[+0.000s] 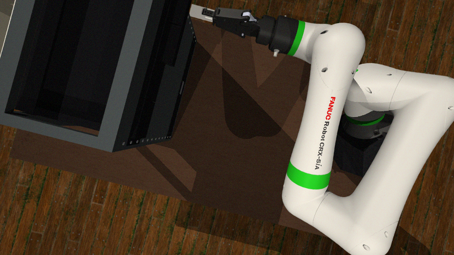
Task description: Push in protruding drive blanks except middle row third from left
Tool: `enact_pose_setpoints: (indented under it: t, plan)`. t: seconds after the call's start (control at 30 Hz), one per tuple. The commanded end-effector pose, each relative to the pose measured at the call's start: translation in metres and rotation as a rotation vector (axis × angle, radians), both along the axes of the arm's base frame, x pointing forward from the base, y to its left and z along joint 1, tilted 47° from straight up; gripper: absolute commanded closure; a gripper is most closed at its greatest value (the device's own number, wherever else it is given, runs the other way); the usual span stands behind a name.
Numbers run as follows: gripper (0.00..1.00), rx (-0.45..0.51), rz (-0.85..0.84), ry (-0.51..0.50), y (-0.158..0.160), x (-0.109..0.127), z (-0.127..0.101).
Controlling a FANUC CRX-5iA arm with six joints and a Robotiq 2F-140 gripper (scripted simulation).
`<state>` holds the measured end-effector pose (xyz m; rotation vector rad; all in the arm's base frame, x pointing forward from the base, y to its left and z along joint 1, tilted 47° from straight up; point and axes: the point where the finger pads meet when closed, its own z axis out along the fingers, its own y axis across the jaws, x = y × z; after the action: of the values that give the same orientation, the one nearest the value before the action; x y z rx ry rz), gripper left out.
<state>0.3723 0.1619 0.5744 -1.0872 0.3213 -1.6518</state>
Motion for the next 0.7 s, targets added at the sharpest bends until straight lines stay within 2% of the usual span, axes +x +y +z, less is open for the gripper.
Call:
enact_pose_setpoints:
  t: [0.0,0.67]
  plan:
    - [1.00,0.000,0.000,0.000,0.0001,-0.0002,0.0002]
    - [1.00,0.000,0.000,0.000,-0.0013,0.0015,0.0004]
